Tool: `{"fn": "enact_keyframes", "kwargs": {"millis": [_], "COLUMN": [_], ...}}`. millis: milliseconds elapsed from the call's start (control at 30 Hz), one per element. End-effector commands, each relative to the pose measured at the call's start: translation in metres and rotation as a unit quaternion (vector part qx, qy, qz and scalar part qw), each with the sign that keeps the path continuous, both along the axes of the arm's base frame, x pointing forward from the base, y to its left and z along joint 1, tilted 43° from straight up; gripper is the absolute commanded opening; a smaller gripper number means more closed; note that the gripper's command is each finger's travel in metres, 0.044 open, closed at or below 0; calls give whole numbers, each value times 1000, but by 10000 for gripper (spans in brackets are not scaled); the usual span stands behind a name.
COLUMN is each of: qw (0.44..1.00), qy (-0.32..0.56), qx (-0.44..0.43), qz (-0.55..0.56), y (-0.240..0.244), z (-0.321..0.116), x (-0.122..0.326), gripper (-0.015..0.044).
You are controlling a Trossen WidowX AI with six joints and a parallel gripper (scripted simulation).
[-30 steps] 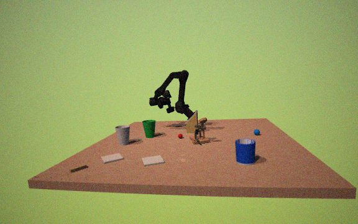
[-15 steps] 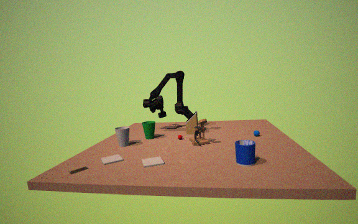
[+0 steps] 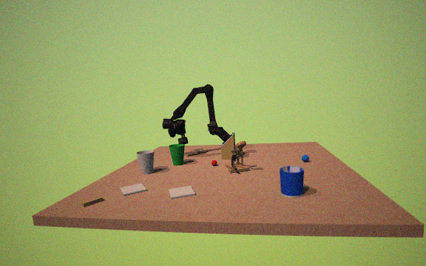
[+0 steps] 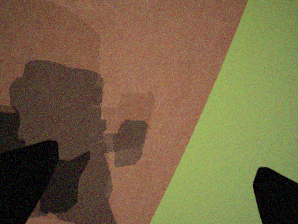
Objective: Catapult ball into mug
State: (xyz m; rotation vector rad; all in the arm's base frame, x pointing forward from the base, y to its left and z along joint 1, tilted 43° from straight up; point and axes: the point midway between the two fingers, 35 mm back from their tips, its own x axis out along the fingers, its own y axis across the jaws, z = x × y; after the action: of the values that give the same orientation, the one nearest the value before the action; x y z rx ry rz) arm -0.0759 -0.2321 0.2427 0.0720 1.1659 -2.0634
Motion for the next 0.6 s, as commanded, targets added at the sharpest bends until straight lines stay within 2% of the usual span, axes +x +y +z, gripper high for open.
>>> {"fn": "enact_keyframes", "kwargs": {"millis": [0,467,567], "qw": [999,975,972], "qy": [-12,-69,-86], "qx": [-12,-29,-43], "qz": [46,209,213], "y": [-20,-82,-84], "z": [8,21,23], "x": [23,126,132], "gripper": [440,440,440]}}
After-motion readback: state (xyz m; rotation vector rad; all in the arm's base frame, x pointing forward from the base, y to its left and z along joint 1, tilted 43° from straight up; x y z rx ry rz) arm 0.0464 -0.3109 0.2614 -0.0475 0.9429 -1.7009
